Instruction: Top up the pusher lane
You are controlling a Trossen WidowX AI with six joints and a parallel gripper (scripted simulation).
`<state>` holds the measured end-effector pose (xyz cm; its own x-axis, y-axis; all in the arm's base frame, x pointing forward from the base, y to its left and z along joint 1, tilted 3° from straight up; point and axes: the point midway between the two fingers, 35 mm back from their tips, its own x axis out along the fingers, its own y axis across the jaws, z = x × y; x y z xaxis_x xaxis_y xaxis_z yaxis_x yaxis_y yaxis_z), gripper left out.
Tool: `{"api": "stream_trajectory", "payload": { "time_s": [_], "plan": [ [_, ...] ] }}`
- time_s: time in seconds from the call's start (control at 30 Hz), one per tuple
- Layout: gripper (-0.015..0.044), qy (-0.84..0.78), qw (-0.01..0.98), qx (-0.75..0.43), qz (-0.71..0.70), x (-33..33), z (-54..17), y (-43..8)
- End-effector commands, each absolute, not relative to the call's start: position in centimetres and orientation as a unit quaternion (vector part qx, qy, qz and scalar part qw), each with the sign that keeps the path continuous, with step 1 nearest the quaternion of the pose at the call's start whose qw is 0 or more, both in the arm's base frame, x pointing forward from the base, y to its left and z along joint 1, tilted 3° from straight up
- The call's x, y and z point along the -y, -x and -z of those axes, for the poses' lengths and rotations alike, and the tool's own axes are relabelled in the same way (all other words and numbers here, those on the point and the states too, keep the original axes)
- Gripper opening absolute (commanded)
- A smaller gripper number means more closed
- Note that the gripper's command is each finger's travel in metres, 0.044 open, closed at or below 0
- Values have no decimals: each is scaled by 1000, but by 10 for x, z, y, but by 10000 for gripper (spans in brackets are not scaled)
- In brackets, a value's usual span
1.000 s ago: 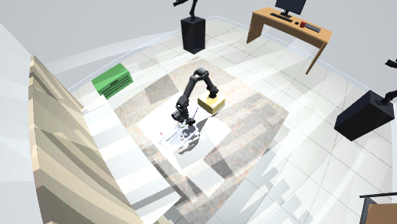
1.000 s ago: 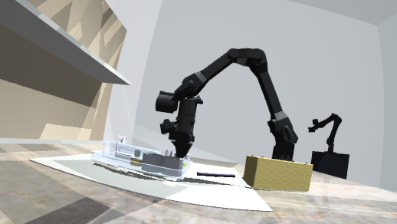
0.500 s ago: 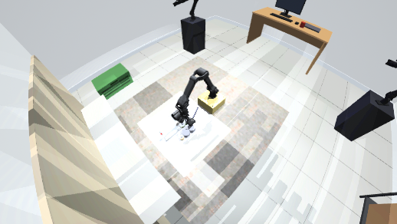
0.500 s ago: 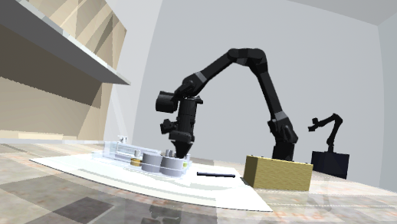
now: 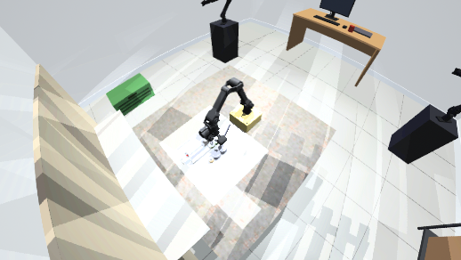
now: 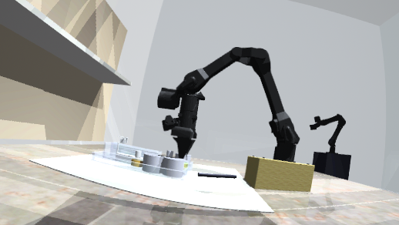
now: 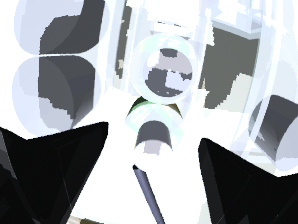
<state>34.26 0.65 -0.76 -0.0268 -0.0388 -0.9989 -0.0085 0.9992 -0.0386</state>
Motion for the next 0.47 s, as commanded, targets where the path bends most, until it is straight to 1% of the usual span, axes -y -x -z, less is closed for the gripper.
{"api": "stream_trajectory", "payload": {
  "time_s": [0.0, 0.17, 0.43],
  "plan": [
    [301, 16, 701, -712, 10, -7, 1, -345],
    [301, 16, 701, -713, 10, -7, 1, -340],
    [301, 16, 701, -713, 10, -7, -1, -315]
  ]
}}
